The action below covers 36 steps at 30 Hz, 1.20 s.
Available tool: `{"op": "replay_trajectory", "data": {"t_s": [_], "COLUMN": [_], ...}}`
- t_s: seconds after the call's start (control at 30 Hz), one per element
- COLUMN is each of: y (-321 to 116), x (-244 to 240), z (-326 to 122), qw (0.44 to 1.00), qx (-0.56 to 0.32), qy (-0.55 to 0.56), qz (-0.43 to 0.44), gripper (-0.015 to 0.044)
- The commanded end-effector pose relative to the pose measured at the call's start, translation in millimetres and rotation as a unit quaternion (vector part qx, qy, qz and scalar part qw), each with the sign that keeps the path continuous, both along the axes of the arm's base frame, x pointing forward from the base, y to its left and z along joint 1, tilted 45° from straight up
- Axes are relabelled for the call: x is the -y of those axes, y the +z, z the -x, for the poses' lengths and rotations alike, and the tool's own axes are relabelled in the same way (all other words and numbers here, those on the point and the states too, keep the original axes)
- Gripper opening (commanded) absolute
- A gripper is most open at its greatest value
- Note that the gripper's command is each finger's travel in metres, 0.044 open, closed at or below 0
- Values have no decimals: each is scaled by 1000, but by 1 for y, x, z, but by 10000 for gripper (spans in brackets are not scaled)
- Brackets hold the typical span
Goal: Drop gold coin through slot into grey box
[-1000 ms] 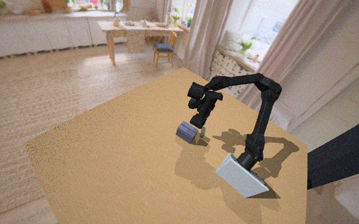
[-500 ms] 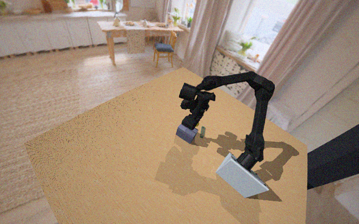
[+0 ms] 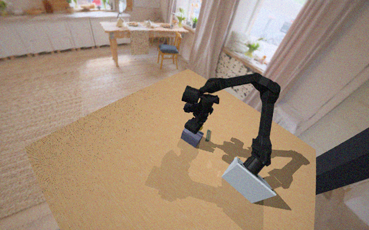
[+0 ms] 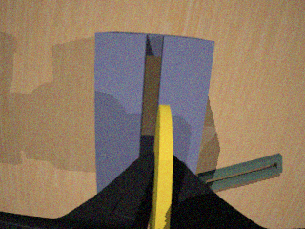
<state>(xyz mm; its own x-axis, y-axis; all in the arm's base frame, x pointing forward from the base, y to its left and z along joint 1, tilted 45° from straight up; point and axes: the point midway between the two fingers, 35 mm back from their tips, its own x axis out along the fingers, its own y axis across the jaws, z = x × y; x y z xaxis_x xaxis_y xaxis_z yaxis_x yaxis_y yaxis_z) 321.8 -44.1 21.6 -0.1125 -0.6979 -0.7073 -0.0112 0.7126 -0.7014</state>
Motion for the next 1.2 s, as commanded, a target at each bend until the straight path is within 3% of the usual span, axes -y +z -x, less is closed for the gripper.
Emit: {"op": "replay_trajectory", "data": {"t_s": [0.0, 1.17], "y": [0, -8], "x": [0, 1], "z": [0, 0], "qw": [1000, 1000], "qx": [0, 0], "qy": [1, 2], "qz": [0, 0], "gripper": [0, 0]}}
